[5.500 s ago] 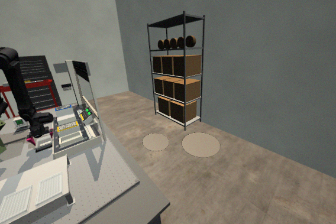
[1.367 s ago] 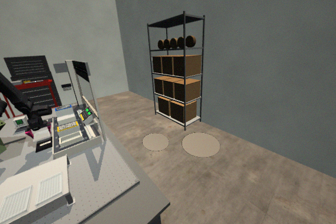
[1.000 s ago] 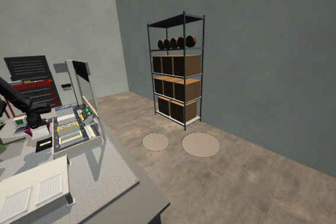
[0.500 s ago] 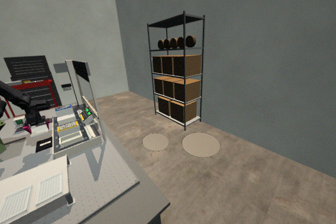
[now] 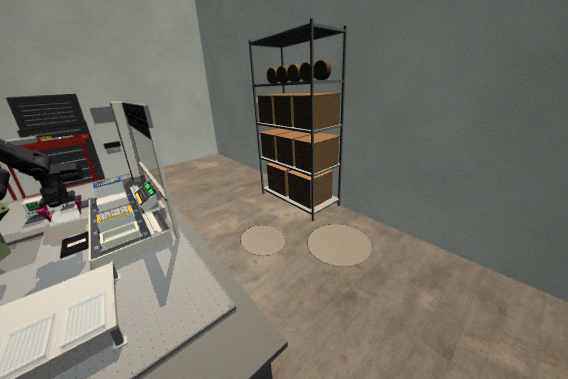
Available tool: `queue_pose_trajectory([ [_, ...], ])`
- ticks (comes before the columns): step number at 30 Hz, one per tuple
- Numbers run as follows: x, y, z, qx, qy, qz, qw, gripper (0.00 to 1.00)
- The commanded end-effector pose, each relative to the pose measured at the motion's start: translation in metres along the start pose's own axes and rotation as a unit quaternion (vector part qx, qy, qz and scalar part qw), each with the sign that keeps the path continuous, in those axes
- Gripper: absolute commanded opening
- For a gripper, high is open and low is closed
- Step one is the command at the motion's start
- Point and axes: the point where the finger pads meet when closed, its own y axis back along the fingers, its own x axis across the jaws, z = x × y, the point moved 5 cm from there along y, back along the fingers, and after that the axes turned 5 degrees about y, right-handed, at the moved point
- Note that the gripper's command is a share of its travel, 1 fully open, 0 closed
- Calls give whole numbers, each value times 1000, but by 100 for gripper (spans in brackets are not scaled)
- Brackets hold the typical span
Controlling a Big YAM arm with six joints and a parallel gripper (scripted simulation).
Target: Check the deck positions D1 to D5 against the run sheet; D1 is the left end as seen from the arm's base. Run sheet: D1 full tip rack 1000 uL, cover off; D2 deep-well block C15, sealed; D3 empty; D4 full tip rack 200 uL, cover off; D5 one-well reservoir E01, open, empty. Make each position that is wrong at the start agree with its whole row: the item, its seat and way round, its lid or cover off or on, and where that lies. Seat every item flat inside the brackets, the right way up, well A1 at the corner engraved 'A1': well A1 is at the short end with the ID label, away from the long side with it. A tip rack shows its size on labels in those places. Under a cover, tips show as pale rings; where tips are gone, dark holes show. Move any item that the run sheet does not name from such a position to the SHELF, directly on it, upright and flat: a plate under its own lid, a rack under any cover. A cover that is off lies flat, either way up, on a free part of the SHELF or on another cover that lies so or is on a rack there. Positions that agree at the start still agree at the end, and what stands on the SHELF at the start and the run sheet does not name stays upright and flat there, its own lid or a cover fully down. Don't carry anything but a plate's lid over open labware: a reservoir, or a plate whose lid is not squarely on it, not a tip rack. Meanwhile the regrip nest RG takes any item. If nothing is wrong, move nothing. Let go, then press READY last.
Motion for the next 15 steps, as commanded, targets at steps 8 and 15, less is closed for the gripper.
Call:
queue_pose_trajectory([
  [8,15,26,6,-1,-17,15,1000,0],
  [15,15,38,6,0,-18,16,1000,0],
])
